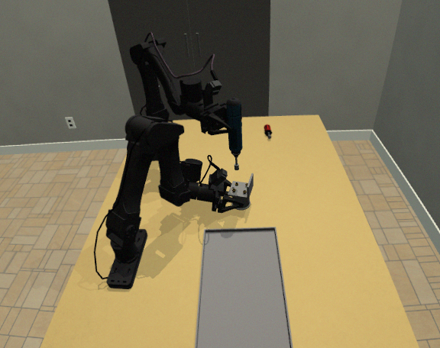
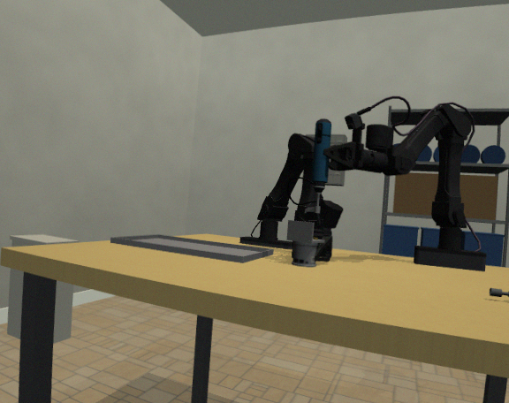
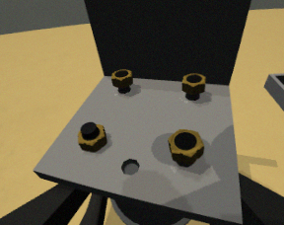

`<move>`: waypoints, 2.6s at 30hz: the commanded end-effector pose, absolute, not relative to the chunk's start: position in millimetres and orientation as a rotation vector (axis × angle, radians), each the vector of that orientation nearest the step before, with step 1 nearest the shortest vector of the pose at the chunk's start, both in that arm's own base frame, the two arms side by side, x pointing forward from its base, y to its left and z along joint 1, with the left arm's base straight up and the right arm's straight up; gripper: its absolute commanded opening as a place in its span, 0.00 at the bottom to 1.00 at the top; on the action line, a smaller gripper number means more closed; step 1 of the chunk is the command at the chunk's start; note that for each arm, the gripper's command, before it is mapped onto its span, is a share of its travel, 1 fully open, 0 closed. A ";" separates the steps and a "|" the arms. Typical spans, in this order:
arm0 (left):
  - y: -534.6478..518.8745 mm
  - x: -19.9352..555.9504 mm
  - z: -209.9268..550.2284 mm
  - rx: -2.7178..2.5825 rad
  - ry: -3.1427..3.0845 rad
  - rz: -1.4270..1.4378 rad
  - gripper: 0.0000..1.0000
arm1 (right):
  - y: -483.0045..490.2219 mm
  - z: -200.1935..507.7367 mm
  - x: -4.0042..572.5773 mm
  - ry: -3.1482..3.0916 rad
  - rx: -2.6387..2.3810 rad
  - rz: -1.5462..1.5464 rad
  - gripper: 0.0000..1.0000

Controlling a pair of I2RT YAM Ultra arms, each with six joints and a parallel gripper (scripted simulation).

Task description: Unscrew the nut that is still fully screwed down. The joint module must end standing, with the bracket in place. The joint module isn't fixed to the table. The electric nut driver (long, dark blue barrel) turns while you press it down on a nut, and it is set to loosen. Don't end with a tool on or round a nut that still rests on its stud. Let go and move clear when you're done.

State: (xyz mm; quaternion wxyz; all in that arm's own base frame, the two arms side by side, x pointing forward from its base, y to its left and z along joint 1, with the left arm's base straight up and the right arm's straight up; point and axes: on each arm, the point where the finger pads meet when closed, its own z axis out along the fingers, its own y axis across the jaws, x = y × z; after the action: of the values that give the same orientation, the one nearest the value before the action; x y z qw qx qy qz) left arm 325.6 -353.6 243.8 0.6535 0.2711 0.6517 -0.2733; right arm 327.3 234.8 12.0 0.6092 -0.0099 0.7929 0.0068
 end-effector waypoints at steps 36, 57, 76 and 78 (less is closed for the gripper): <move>-349.9 319.6 285.1 0.548 1.352 -0.664 0.42 | 237.2 9.1 329.6 1.842 -0.027 0.017 0.59; -351.3 320.7 259.7 0.561 1.378 -0.657 0.42 | 237.2 9.1 329.6 1.842 -0.027 0.017 0.59; -352.8 323.0 269.5 0.549 1.356 -0.664 0.42 | 237.2 9.1 329.6 1.842 -0.027 0.017 0.59; -352.8 323.2 269.2 0.549 1.356 -0.664 0.42 | 237.2 9.1 329.6 1.842 -0.027 0.017 0.59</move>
State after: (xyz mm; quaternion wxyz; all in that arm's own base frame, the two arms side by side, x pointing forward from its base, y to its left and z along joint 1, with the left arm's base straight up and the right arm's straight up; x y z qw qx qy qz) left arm 322.9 -352.0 227.0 0.6539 0.2707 0.6509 -0.2746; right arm 327.3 234.8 12.0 0.6092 -0.0099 0.7929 0.0068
